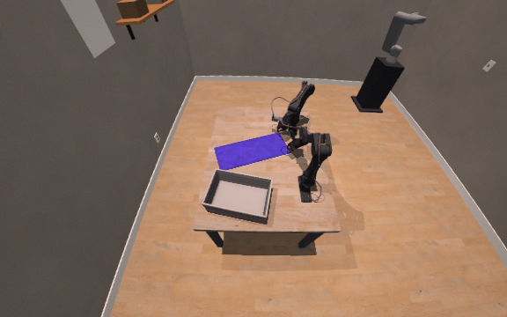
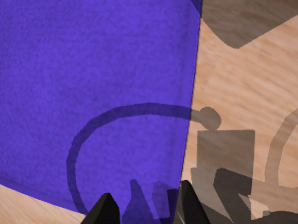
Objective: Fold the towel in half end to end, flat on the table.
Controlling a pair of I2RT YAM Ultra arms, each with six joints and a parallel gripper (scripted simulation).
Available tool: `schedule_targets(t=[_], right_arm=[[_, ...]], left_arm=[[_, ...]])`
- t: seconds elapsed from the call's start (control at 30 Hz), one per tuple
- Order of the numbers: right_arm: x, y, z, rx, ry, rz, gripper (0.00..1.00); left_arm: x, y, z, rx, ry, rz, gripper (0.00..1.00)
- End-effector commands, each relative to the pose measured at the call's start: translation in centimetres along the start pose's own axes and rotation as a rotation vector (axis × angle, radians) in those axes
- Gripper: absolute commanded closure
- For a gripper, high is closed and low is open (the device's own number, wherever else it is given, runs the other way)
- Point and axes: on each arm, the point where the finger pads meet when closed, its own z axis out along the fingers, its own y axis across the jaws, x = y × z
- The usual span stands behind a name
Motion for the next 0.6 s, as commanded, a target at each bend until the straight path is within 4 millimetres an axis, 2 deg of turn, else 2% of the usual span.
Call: schedule_targets(t=[0.0,0.07,0.1,0.13,0.23,0.27,0.37,0.4,0.43,0.47,0.57], right_arm=[[0.6,0.0,1.2,0.013,-0.004,-0.004,0.66],[0.6,0.0,1.2,0.013,-0.004,-0.004,0.66],[-0.1,0.7,0.6,-0.006,-0.017,0.008,0.66],[1.4,0.0,2.1,0.013,-0.005,-0.009,0.66],[1.4,0.0,2.1,0.013,-0.005,-0.009,0.66],[1.7,-0.1,2.6,0.013,-0.005,-0.009,0.66],[1.7,-0.1,2.6,0.016,-0.005,-0.004,0.66],[0.6,1.0,1.8,-0.017,-0.025,0.007,0.66],[0.6,1.0,1.8,-0.017,-0.025,0.007,0.66],[1.7,-0.2,3.1,0.013,0.010,-0.001,0.66],[1.2,0.1,2.8,0.007,-0.005,0.005,0.66]], left_arm=[[0.9,0.4,1.4,-0.001,-0.003,0.003,0.66],[0.9,0.4,1.3,-0.002,-0.003,0.003,0.66],[0.8,0.4,1.3,-0.001,-0.006,0.002,0.66],[1.8,0.3,2.2,-0.012,0.003,-0.002,0.66],[1.4,0.1,2.2,-0.008,-0.003,-0.005,0.66],[2.3,0.4,2.8,0.002,0.017,0.003,0.66],[2.3,0.4,2.8,0.002,0.017,0.003,0.66],[1.7,0.3,2.4,0.011,0.000,-0.004,0.66],[1.7,0.2,2.4,0.012,0.000,-0.004,0.66],[2.4,-0.1,2.8,-0.008,0.000,0.009,0.66],[1.3,-0.3,2.3,0.007,-0.016,-0.006,0.66]])
